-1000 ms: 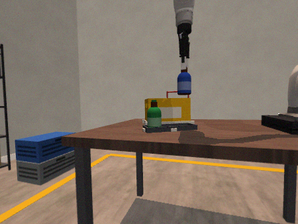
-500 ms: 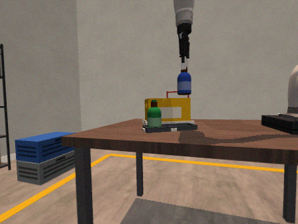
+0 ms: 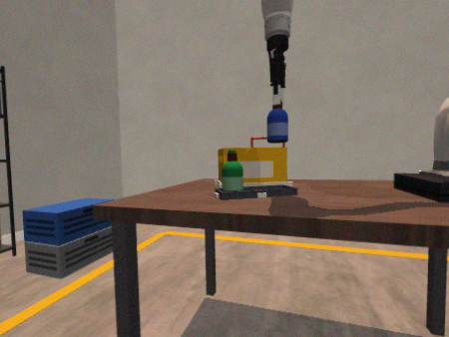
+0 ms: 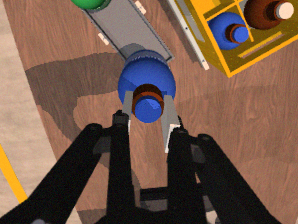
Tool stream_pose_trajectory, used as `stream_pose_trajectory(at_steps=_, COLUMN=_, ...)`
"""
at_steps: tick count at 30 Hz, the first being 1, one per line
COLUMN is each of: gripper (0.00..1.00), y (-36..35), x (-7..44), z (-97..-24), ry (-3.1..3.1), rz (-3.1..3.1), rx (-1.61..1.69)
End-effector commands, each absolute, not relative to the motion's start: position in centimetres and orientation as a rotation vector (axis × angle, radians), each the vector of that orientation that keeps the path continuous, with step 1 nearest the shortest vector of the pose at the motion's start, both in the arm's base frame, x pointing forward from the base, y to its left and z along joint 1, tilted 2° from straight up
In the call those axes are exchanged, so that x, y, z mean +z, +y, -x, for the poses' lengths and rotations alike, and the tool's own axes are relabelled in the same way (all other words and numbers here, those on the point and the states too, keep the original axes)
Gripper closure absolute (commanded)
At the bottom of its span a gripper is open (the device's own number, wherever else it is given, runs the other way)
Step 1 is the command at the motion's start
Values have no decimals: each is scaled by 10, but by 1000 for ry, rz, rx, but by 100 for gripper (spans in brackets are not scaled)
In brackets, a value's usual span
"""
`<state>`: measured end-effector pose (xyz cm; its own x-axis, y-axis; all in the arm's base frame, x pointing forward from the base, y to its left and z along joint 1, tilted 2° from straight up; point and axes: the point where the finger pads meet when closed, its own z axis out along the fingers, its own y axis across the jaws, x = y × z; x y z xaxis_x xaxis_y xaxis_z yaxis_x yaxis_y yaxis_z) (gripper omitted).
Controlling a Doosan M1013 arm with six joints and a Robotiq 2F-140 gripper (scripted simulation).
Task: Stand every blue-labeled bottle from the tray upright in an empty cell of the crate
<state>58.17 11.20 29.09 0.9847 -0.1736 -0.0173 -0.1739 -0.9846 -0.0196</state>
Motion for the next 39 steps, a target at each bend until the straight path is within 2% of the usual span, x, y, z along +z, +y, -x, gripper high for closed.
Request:
stream_pose_trajectory(at_steps=1, gripper=100, y=112, x=291, z=-582, ry=272, rz=3108, rx=24)
stream_pose_trajectory(at_steps=39, gripper=100, y=100, x=291, z=-594, ry=272, rz=3108, rx=24)
